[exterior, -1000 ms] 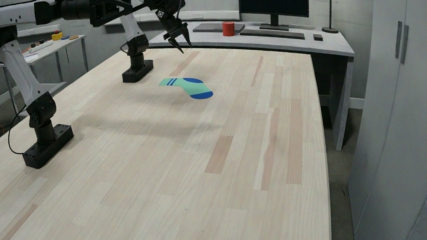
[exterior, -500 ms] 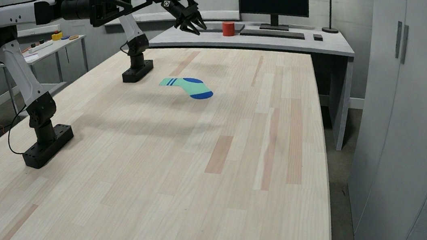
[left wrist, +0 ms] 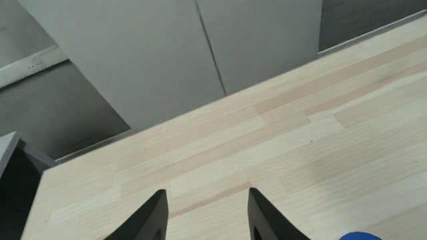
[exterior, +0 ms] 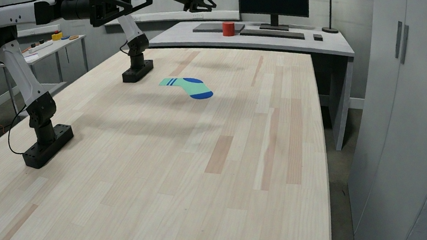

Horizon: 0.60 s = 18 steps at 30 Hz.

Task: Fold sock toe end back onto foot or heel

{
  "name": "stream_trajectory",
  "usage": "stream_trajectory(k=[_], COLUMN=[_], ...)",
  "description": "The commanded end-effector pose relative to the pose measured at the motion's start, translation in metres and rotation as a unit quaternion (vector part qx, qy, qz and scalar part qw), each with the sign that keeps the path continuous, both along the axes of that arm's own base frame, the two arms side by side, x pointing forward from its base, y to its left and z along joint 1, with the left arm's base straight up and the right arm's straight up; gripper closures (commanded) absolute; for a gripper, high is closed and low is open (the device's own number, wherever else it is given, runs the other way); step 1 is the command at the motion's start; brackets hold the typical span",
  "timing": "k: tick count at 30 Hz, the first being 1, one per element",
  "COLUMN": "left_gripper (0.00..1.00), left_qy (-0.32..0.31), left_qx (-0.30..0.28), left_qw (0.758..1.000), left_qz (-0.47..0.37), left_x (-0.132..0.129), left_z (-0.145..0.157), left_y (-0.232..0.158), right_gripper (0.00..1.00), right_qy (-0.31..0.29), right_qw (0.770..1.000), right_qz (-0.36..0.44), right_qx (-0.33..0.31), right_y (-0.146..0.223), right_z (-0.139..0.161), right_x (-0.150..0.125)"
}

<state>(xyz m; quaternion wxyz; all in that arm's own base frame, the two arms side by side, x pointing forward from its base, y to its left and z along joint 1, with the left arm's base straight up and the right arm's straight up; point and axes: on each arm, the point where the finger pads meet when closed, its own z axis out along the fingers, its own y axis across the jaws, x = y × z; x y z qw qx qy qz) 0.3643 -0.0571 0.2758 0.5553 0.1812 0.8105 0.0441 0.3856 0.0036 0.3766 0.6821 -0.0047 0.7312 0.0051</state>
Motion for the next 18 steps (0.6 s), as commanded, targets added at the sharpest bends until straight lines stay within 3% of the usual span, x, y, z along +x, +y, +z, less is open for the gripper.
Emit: stream_trajectory(k=[1,9,11,15,16,18], left_gripper=[0.62,0.62,0.62,0.62,0.62,0.62], left_qy=[-0.088,-0.169,-0.169,-0.208,-0.234,-0.230], left_qx=[-0.062,-0.131,-0.131,-0.162,-0.171,-0.181], left_qw=[0.994,0.975,0.975,0.962,0.954,0.953], left_qz=[0.030,0.067,0.067,0.072,0.074,0.085], left_x=[0.019,0.021,0.021,0.015,0.005,0.014], left_z=[0.058,0.116,0.116,0.145,0.164,0.160], left_y=[0.010,0.034,0.034,0.042,0.047,0.053], right_gripper=[0.00,0.00,0.00,0.00,0.00,0.00], right_qy=[-0.018,-0.018,-0.018,-0.018,-0.018,-0.018], right_qw=[1.000,1.000,1.000,1.000,1.000,1.000], right_qz=[0.002,0.002,0.002,0.002,0.002,0.002], right_qx=[-0.002,-0.002,-0.002,-0.002,-0.002,-0.002], right_y=[0.001,0.001,0.001,0.001,0.001,0.001], right_z=[0.014,0.014,0.014,0.014,0.014,0.014], right_x=[-0.003,-0.003,-0.003,-0.003,-0.003,-0.003])
